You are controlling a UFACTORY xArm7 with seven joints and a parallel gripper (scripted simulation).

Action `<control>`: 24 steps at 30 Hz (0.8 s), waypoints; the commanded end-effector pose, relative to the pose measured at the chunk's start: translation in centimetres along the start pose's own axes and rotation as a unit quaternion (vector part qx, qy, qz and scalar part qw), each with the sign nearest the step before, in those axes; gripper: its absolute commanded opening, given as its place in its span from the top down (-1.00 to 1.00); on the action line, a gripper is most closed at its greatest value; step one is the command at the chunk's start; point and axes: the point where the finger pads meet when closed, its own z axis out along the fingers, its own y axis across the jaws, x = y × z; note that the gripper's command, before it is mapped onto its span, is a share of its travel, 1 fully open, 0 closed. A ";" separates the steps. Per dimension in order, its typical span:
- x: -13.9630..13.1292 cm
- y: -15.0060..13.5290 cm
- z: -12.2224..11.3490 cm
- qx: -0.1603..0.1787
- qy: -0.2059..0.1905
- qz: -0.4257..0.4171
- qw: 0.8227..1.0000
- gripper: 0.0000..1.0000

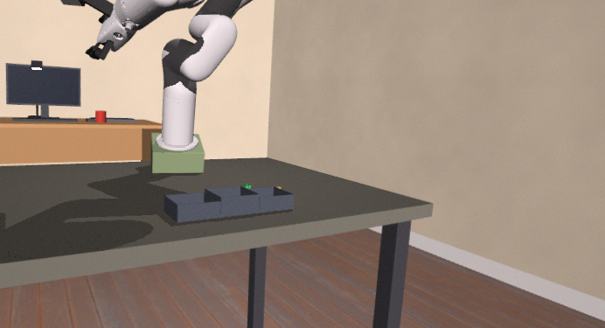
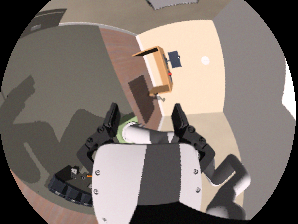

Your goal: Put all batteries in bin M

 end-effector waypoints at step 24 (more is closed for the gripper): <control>-2.3 -5.1 1.5 0.001 0.000 0.001 1.000 0.85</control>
